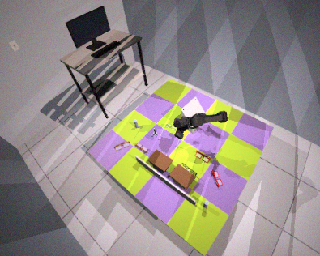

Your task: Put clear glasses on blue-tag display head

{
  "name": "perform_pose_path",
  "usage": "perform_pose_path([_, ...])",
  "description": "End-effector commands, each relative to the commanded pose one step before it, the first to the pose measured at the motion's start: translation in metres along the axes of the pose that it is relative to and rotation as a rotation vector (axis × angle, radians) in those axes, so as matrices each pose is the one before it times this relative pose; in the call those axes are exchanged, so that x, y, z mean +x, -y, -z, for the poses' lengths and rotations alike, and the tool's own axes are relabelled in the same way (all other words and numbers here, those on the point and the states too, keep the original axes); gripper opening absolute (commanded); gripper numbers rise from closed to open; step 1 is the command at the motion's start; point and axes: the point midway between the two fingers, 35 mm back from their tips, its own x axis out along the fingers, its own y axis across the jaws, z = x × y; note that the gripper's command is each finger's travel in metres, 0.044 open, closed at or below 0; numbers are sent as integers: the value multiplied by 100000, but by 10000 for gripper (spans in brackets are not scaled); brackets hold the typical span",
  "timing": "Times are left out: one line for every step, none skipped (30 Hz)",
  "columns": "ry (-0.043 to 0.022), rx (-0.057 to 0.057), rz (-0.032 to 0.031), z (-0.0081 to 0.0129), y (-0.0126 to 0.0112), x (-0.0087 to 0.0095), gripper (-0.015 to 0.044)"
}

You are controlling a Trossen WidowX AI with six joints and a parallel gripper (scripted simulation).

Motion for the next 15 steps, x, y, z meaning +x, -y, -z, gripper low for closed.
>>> perform_pose_path([2319, 6345, -1568, 1622, 71, -896, 0])
perform_pose_path([430, 1380, -512, 374, 26, -203, 0])
perform_pose_path([413, 1381, -526, 372, 36, -201, 0])
perform_pose_path([397, 1381, -540, 369, 47, -199, 0])
perform_pose_path([379, 1382, -554, 366, 57, -197, 0])
perform_pose_path([362, 1383, -567, 362, 68, -195, 0])
perform_pose_path([344, 1384, -579, 358, 78, -193, 0])
perform_pose_path([326, 1385, -591, 354, 88, -191, 0])
perform_pose_path([307, 1386, -603, 350, 97, -189, 0])
perform_pose_path([288, 1388, -613, 345, 107, -187, 0])
perform_pose_path([269, 1389, -624, 340, 116, -185, 0])
perform_pose_path([249, 1390, -634, 335, 125, -183, 0])
perform_pose_path([229, 1391, -643, 329, 134, -181, 0])
perform_pose_path([209, 1393, -652, 323, 143, -179, 0])
perform_pose_path([188, 1394, -660, 317, 152, -177, 0])
